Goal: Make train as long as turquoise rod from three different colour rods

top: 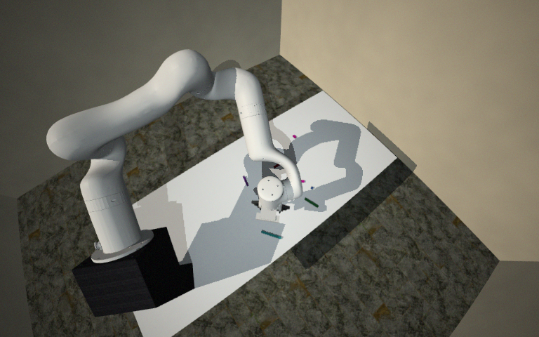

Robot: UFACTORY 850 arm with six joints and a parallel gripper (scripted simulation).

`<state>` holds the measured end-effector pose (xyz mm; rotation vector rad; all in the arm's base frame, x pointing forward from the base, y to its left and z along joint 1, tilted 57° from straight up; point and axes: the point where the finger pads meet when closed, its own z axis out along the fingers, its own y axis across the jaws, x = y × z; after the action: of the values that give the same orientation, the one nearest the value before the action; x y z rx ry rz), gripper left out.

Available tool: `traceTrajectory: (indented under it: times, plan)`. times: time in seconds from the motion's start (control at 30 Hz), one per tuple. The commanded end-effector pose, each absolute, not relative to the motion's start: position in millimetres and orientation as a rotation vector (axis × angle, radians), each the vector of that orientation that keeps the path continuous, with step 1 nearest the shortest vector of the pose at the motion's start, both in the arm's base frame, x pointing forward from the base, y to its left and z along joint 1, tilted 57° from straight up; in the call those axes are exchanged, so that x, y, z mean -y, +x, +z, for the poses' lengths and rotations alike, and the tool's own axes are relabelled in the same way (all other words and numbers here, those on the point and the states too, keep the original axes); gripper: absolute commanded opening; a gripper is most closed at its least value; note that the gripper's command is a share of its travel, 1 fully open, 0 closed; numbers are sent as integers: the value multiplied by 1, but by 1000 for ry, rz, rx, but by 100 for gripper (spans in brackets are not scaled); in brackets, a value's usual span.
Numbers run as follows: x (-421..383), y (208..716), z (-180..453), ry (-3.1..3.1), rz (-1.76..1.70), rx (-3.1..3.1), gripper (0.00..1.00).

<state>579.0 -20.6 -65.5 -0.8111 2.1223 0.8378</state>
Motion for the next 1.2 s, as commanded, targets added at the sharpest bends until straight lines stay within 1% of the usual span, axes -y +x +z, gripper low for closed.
traceTrajectory:
  times: [0.0,0.47,0.8,1.17]
  plan:
    - [21,580,-65,-805,840,-2125,100]
    - [21,590,-59,-658,915,-2203,100]
    - [20,607,-47,-393,1038,-2319,100]
    - [18,632,-29,43,1209,-2447,100]
